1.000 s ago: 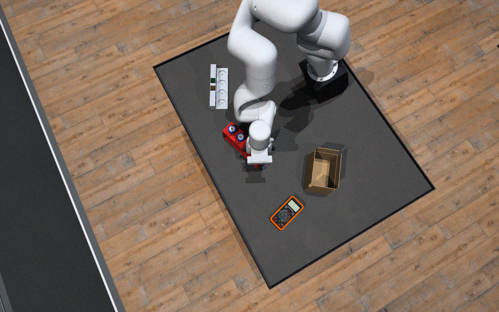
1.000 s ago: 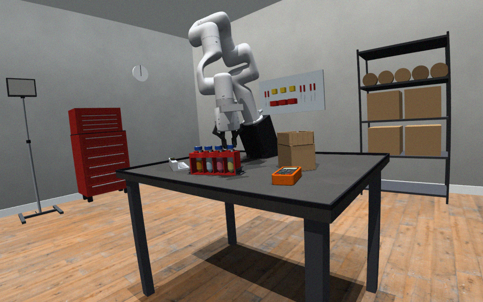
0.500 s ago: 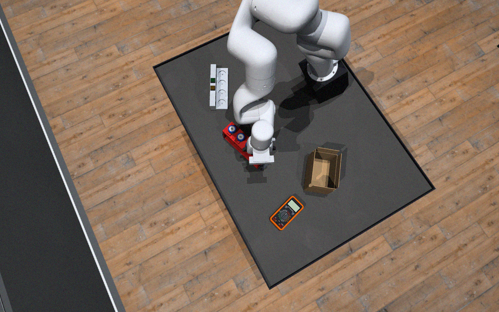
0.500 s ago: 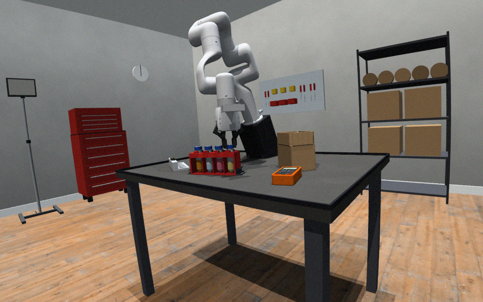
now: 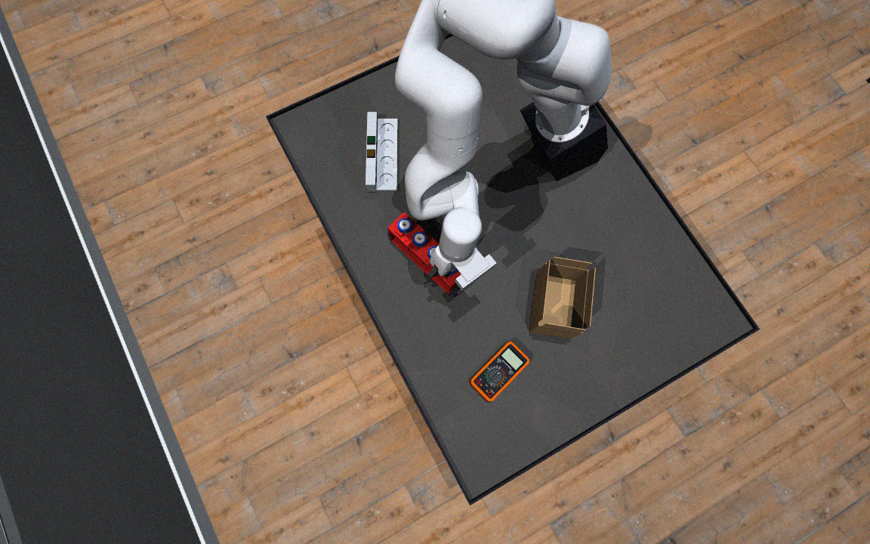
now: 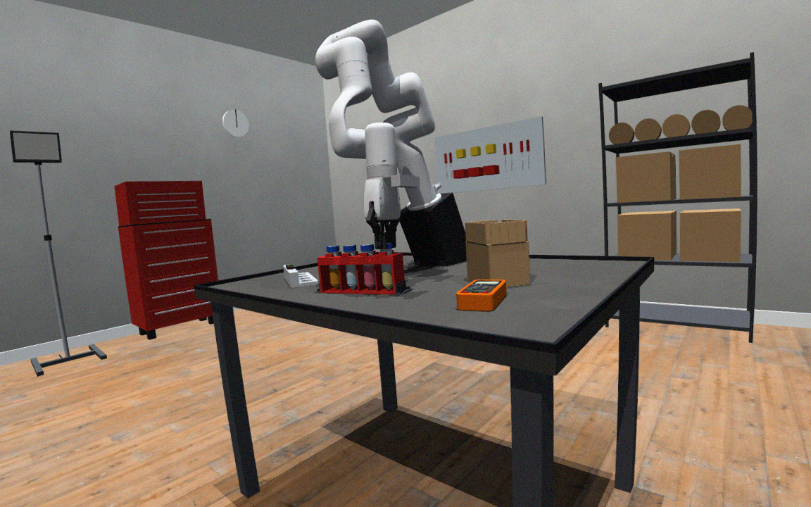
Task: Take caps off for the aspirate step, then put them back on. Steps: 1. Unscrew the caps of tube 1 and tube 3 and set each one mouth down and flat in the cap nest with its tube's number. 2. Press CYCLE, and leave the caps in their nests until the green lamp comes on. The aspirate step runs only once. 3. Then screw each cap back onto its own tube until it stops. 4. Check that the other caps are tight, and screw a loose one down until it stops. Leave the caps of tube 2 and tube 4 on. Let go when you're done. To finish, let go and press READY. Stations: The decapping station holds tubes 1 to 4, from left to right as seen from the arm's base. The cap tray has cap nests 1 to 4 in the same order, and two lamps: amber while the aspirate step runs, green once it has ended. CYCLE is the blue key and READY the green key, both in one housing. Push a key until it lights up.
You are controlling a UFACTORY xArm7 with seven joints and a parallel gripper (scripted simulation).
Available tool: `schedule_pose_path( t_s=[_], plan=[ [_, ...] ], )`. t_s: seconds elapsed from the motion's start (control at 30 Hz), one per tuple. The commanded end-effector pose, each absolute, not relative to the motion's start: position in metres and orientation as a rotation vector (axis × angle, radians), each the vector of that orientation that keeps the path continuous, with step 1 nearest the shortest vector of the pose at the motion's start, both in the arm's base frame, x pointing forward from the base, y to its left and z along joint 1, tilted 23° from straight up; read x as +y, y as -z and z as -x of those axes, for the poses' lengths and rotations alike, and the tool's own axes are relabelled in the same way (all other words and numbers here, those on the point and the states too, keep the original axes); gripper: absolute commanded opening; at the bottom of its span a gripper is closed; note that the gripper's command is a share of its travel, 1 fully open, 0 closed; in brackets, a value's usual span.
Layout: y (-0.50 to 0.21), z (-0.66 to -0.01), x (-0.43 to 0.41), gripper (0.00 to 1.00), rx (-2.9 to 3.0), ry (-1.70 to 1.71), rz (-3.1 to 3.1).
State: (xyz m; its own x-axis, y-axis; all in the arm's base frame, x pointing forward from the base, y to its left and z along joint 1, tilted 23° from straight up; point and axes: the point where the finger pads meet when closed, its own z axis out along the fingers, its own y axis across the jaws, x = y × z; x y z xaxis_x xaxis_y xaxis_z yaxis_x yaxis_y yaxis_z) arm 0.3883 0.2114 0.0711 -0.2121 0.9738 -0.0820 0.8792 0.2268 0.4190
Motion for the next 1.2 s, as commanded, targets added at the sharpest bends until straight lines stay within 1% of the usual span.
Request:
schedule_pose_path(
  t_s=[0.0,0.53,0.77,0.8,1.17],
  plan=[
    [-0.0726,-0.3894,0.2124,0.0,2.365,-0.331,-1.471],
    [-0.0729,-0.3894,0.2123,0.0,2.682,-0.146,-0.562],
    [-0.0729,-0.3894,0.2123,0.0,2.687,-0.14,-0.534],
    [-0.0729,-0.3894,0.2123,0.46,2.687,-0.14,-0.534],
    [-0.0728,-0.3893,0.2123,0.46,2.687,-0.14,-0.534]
  ],
)
